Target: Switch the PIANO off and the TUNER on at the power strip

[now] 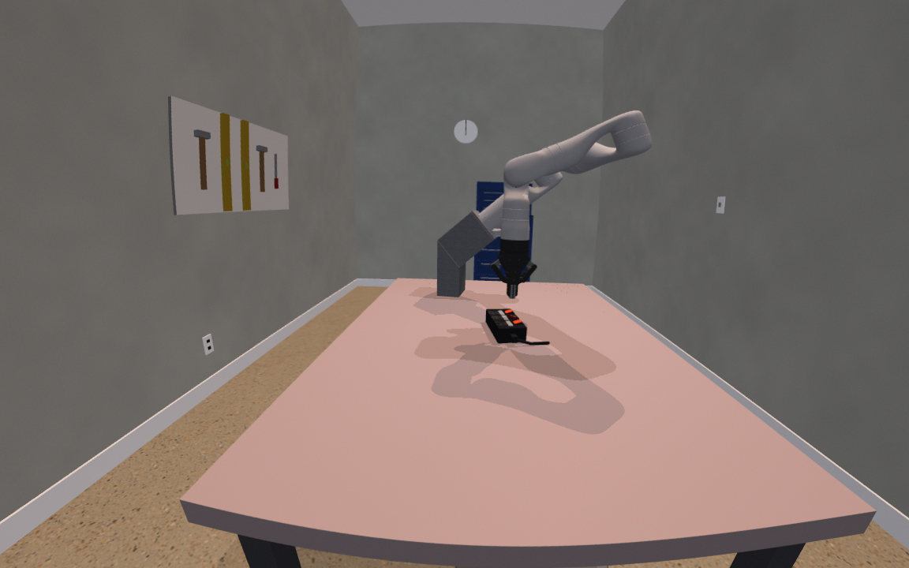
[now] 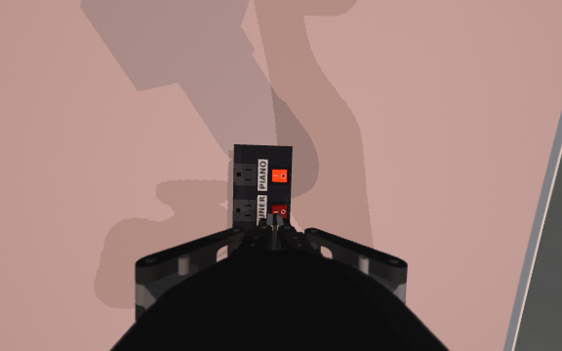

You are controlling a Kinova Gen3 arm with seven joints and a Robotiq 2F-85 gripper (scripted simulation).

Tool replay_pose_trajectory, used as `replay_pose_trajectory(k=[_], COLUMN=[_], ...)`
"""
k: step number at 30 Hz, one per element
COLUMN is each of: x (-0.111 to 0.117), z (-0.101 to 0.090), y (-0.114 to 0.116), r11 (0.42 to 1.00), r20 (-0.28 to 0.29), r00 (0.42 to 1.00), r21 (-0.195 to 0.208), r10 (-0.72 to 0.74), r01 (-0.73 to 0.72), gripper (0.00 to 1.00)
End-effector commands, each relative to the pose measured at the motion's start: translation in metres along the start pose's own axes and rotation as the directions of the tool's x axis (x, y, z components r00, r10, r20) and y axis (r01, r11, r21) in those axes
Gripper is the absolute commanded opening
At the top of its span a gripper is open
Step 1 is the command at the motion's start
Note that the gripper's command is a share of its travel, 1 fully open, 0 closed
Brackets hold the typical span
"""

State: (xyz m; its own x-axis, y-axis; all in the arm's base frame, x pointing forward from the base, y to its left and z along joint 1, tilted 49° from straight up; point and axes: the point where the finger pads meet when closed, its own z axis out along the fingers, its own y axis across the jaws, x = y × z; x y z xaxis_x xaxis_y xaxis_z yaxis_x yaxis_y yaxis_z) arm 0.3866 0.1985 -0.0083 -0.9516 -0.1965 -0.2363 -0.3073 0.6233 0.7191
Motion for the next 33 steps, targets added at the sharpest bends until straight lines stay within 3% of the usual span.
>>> replay_pose_trajectory(k=[1, 33], x=[-0.0005, -0.0007], z=[-0.0007, 0.0074], y=[-0.0003, -0.0003], r11=[1.0, 1.0], r20=[0.002, 0.001], r00=[1.0, 1.0], r21=[0.001, 0.001], r10=[0.0, 0.0], r01=[0.0, 0.0], gripper=[0.0, 0.0])
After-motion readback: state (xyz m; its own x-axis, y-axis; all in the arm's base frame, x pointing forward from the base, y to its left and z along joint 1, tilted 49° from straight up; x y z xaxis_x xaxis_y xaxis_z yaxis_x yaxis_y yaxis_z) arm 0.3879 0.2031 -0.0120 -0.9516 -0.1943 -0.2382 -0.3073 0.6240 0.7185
